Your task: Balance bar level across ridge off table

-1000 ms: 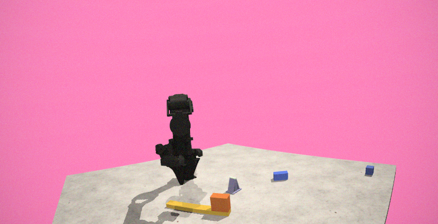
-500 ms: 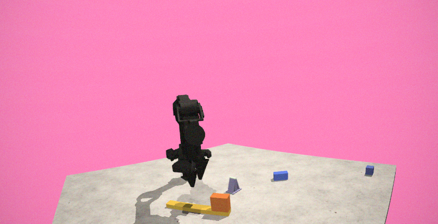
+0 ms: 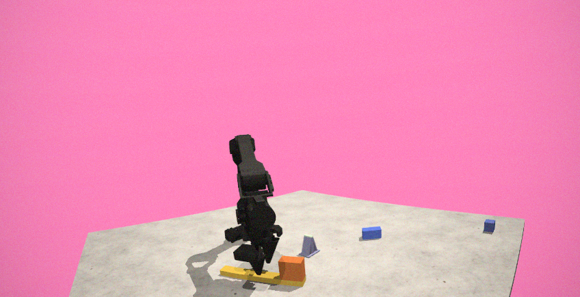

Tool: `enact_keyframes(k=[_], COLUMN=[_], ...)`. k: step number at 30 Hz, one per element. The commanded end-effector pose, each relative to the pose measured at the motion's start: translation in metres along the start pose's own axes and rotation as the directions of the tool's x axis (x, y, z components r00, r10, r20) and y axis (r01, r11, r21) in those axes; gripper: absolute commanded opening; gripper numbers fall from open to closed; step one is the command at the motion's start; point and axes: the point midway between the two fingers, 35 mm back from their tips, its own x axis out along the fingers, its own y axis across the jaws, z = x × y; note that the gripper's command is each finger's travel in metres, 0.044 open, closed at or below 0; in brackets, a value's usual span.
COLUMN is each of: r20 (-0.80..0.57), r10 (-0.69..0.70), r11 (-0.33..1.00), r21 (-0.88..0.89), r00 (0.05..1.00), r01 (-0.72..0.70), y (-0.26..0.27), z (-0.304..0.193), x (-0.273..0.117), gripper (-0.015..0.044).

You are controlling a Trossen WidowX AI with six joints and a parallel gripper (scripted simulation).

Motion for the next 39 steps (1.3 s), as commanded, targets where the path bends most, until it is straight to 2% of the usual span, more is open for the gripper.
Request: enact_keyframes(k=[1,19,33,39], r20=[-0.008,-0.008,-0.008,-0.003], r10=[0.003,0.003,0.003,0.004], r11=[1.000,1.000,1.000,1.000], r21=[0.004,0.004,0.004,0.000], r00=[1.000,1.000,1.000,1.000], r01=[-0.003,-0.003,-0.003,-0.004], y=[0.000,0.000,0.000,0.000], z=[-0.001,-0.001,-0.001,0.000], x=[0.005,0.030,0.030,0.030], gripper=[0.0315,0.0315,0.0315,0.0157])
